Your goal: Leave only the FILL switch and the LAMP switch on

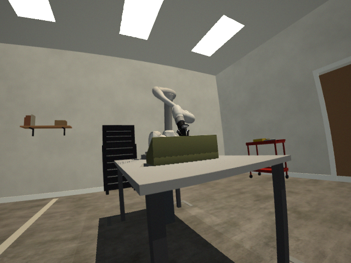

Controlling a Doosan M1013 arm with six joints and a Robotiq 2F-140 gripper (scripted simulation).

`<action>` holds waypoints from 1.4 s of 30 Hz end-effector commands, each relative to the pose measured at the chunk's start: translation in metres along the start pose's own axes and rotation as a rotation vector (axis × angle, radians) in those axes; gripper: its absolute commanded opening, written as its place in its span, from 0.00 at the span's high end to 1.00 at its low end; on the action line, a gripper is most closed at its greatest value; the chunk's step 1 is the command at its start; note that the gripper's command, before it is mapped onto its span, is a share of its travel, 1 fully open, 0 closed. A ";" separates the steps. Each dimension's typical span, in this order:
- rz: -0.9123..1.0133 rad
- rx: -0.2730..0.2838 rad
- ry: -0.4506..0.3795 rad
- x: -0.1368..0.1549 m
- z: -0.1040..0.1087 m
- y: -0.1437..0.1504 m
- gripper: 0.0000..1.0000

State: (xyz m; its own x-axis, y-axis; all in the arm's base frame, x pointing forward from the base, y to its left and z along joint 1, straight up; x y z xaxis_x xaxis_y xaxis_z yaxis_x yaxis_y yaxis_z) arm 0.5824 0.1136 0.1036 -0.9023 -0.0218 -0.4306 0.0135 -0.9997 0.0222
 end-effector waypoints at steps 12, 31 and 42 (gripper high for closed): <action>-0.002 0.002 0.001 -0.014 0.001 0.002 0.90; -0.002 0.002 0.001 -0.017 0.001 0.003 0.90; -0.002 0.002 0.001 -0.017 0.001 0.003 0.90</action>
State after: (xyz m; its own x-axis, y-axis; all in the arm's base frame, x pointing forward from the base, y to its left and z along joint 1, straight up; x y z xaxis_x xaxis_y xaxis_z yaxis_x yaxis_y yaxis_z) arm 0.5959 0.1138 0.1111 -0.8997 -0.0229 -0.4359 0.0149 -0.9996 0.0219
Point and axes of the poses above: the point where the finger pads meet when closed, its own z axis back along the fingers, its own y axis across the jaws, x = y × z, the point moved 2 cm from there along z, back along the fingers, and after that the axes turned 3 degrees about z, right-handed, at the moved point
